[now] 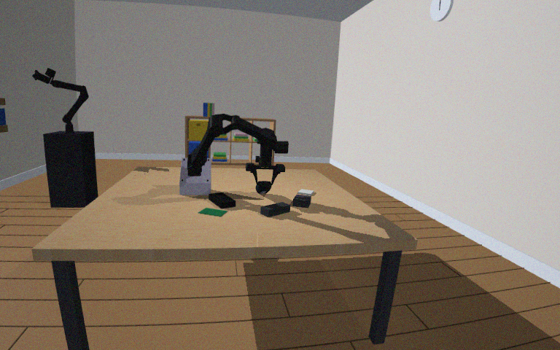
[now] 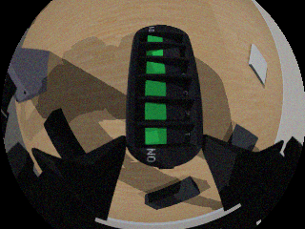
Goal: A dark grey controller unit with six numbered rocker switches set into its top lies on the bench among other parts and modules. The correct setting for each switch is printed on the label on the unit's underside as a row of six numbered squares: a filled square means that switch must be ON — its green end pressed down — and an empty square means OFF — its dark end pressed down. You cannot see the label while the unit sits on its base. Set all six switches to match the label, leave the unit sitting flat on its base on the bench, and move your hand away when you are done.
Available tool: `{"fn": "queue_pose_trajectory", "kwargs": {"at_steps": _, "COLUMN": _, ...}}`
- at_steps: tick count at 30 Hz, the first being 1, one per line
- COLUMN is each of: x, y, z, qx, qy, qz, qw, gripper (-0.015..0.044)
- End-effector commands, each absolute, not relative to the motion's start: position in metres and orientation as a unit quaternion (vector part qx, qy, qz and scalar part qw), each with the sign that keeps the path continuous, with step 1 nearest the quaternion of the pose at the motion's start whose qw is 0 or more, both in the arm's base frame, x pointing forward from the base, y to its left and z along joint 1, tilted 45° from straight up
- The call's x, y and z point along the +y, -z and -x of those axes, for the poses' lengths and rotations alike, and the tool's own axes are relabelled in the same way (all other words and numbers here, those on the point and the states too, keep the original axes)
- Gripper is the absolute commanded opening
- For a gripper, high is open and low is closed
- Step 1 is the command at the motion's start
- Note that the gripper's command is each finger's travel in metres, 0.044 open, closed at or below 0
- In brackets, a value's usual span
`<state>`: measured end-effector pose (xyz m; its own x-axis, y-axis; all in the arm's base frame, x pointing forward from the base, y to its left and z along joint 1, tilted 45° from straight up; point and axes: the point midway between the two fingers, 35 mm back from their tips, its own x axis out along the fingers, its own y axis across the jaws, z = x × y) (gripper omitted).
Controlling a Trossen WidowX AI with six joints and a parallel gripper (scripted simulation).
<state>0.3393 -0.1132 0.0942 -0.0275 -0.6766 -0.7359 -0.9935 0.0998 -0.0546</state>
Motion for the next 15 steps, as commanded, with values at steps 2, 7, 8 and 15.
{"fn": "queue_pose_trajectory", "kwargs": {"at_steps": 2, "x": -0.106, "y": -0.093, "z": -0.341, "qx": 0.672, "qy": -0.249, "qz": 0.623, "qw": 0.313, "gripper": 0.0336}}
{"fn": "queue_pose_trajectory", "kwargs": {"at_steps": 7, "x": -0.102, "y": -0.093, "z": -0.341, "qx": 0.673, "qy": -0.246, "qz": 0.625, "qw": 0.31, "gripper": 0.0336}}
{"fn": "queue_pose_trajectory", "kwargs": {"at_steps": 8, "x": -0.101, "y": -0.093, "z": -0.341, "qx": 0.674, "qy": -0.245, "qz": 0.625, "qw": 0.309, "gripper": 0.0336}}
{"fn": "queue_pose_trajectory", "kwargs": {"at_steps": 15, "x": -0.095, "y": -0.092, "z": -0.342, "qx": 0.676, "qy": -0.241, "qz": 0.627, "qw": 0.304, "gripper": 0.0336}}
